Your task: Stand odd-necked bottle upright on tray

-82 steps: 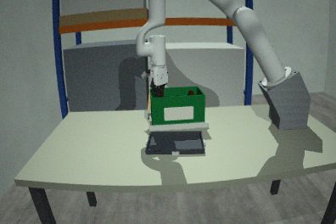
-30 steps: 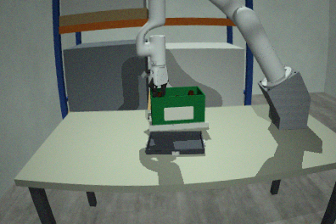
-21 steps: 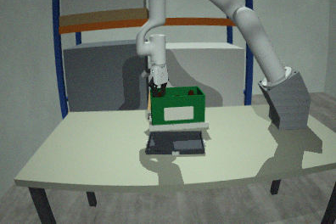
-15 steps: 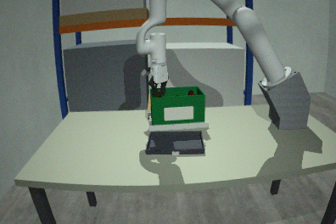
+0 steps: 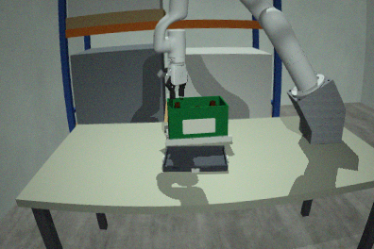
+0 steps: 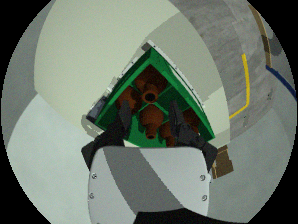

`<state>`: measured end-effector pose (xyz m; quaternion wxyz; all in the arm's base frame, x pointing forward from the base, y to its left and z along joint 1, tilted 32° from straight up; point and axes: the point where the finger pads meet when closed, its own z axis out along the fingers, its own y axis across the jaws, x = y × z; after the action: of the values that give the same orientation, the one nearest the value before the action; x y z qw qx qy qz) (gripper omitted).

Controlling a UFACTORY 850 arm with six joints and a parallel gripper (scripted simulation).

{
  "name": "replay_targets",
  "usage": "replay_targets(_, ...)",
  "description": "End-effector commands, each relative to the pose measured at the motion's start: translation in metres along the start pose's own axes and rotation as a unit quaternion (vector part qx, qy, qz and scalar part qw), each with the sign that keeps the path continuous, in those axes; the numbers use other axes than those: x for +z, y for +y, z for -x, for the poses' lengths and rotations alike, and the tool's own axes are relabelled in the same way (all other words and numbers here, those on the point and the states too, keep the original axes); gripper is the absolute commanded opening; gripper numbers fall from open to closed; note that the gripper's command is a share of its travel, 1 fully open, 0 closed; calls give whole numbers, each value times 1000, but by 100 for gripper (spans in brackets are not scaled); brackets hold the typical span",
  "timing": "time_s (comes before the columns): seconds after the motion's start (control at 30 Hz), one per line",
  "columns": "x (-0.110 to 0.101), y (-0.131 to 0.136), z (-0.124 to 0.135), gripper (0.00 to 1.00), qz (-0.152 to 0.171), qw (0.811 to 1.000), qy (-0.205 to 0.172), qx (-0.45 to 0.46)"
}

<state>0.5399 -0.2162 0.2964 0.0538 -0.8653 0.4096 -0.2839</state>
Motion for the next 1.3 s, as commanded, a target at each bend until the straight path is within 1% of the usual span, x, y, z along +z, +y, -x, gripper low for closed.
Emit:
replay_targets(0.0,-16,-1,-1,65,12,1000,-6,0)
replay_targets(0.1,-26,-1,-1,65,12,1000,-6,0)
replay_targets(0.17,-26,-1,-1,65,12,1000,-6,0)
replay_targets(0.33,-37,-2,-1,65,12,1000,-6,0)
replay_targets(0.47,-38,-2,-1,65,12,1000,-6,0)
replay_targets(0.5,-38,-2,-1,0,12,1000,-6,0)
replay_targets(1.27,-38,-2,-1,0,12,1000,-6,0)
